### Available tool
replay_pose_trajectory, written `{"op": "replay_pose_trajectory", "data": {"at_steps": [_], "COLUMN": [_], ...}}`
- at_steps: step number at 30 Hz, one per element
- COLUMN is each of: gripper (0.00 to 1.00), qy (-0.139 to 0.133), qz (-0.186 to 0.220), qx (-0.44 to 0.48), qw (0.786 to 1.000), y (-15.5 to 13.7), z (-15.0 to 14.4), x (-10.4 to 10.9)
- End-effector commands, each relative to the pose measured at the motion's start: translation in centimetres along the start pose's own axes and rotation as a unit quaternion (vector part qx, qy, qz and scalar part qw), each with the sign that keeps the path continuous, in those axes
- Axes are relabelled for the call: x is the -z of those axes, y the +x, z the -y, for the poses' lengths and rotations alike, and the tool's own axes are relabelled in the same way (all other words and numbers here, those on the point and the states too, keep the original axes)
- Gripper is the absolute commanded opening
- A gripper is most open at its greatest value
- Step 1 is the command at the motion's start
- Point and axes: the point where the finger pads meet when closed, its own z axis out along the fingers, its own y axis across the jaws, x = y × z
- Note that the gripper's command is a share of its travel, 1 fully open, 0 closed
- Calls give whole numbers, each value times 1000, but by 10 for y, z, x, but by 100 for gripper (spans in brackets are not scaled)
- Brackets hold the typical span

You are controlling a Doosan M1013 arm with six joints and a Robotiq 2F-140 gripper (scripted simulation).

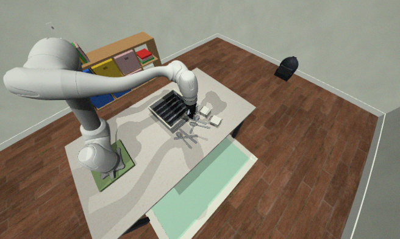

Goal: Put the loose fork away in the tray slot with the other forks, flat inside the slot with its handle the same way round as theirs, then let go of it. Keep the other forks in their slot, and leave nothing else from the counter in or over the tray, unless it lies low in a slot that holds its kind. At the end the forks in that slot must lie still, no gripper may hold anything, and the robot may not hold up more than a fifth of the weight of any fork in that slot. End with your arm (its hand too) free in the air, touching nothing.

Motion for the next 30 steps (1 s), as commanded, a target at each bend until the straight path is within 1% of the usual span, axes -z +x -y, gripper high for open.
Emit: {"op": "replay_pose_trajectory", "data": {"at_steps": [1,7,28,29,30], "gripper": [1,1,1,1,1], "qy": [0,0,0,0,0], "qz": [0,0,0,0,0], "qx": [0,0,0,0,0], "qw": [1000,1000,1000,1000,1000], "y": [0,0,0,2,11], "z": [0,0,0,-1,-7], "x": [5,9,9,9,9]}}
